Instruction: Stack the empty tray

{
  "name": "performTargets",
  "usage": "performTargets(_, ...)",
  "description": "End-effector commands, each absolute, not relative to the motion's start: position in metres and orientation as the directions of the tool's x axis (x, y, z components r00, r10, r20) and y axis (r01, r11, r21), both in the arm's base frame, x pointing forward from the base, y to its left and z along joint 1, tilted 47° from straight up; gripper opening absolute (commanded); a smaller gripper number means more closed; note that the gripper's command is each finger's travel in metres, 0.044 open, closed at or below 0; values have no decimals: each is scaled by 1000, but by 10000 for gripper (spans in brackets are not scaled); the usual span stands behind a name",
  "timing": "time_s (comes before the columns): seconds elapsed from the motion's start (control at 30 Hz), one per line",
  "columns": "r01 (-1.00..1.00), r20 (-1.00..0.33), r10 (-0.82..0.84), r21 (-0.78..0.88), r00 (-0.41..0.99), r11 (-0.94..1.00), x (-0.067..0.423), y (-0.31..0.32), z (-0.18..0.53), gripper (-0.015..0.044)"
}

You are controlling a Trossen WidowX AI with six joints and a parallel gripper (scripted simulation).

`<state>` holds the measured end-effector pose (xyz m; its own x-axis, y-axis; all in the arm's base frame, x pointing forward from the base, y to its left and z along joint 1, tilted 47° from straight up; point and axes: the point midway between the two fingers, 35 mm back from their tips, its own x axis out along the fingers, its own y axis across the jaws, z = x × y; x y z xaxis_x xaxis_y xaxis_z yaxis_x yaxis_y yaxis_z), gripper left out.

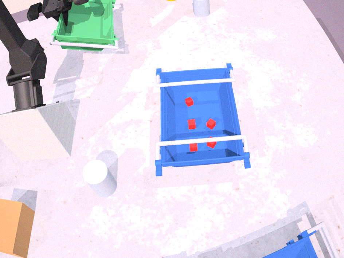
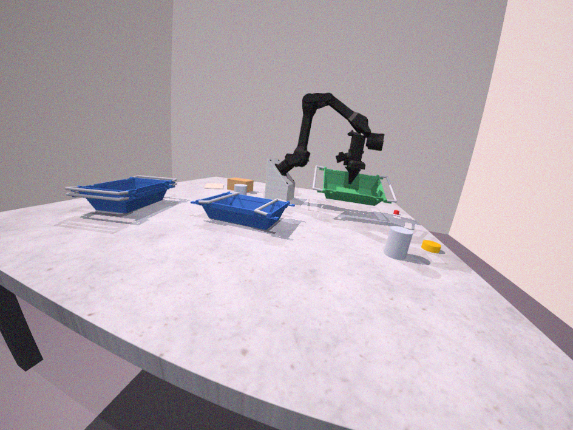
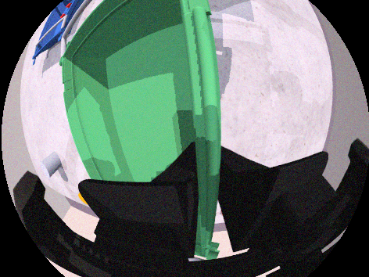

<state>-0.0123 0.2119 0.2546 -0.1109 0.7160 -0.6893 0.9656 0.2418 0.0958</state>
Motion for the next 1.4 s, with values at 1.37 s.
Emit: performTargets(1.37, 963, -707, 703, 130, -76, 235, 4, 178, 293, 0)
